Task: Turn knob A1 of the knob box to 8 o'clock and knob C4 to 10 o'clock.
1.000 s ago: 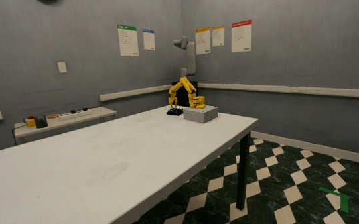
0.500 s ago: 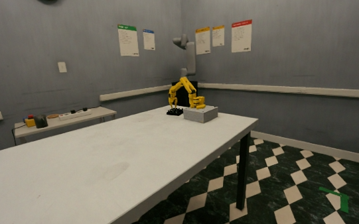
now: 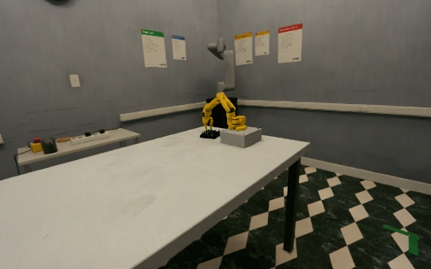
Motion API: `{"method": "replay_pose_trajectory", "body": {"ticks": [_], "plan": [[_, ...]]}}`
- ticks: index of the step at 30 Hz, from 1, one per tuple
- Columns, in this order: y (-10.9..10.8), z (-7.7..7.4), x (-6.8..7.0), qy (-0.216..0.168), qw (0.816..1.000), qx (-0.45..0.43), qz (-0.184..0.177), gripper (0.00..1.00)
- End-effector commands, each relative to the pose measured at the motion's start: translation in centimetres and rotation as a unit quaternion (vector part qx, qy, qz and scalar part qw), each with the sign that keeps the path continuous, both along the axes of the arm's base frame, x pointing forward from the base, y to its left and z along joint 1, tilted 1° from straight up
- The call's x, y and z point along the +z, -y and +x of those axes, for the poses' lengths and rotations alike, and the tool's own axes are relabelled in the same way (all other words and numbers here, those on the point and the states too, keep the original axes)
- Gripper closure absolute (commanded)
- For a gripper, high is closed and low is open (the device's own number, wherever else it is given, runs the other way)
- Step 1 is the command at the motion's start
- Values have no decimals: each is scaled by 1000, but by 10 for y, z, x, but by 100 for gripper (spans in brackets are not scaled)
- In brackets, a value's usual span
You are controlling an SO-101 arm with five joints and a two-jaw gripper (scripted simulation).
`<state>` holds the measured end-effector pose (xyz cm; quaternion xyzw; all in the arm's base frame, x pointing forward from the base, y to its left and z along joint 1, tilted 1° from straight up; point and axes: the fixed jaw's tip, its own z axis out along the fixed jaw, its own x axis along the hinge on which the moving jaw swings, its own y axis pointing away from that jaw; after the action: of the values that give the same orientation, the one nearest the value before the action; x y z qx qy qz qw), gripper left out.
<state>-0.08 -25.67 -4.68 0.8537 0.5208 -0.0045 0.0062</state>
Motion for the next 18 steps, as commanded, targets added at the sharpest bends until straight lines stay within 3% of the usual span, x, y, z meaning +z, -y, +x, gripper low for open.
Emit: {"method": "replay_pose_trajectory", "body": {"ticks": [1,18], "plan": [[-6,-2,-3,1,1000,-3,11,90],[-6,-2,-3,1,1000,-3,11,93]]}}
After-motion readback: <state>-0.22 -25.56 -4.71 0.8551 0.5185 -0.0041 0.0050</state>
